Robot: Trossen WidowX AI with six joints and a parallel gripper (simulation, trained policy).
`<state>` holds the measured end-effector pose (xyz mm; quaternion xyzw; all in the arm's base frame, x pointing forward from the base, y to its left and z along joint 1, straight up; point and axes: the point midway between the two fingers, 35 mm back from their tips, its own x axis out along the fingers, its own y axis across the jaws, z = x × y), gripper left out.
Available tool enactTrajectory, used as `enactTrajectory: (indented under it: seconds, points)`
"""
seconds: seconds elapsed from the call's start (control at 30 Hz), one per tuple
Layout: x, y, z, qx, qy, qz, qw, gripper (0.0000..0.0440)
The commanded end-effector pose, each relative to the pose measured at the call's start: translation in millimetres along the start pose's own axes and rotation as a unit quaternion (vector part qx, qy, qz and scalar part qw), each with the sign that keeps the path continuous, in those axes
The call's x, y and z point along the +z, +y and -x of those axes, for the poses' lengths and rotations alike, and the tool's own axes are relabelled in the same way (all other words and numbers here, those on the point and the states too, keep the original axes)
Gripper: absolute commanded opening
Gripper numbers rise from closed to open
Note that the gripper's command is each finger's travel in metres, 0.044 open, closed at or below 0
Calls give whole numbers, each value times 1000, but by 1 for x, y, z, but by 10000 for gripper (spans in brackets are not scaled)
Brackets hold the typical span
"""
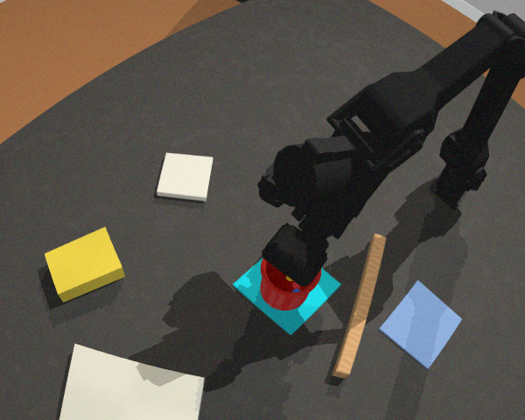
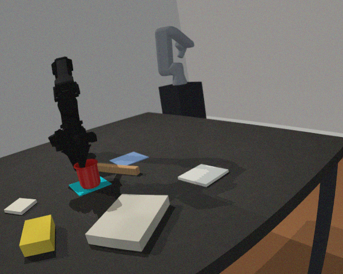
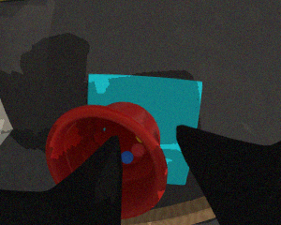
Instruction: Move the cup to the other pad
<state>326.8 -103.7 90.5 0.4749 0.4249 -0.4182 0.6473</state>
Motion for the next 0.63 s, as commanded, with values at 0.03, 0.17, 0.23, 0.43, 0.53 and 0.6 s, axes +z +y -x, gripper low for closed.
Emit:
enactTrajectory:
  seconds: [0.03,0.17,0.23,0.43,0.53,0.6]
  points:
    - [1,-2,10,11,3,0,1000,206]
    - [4,-2,21,23,1,-4,1000,232]
    - [6,-2,27,30,-1,-6,1000,240]
    - [15,2,50,52,-12,-11,998,280]
    - [20,4,60,60,-16,-14,998,335]
    - [23,4,65,64,-19,-18,998,375]
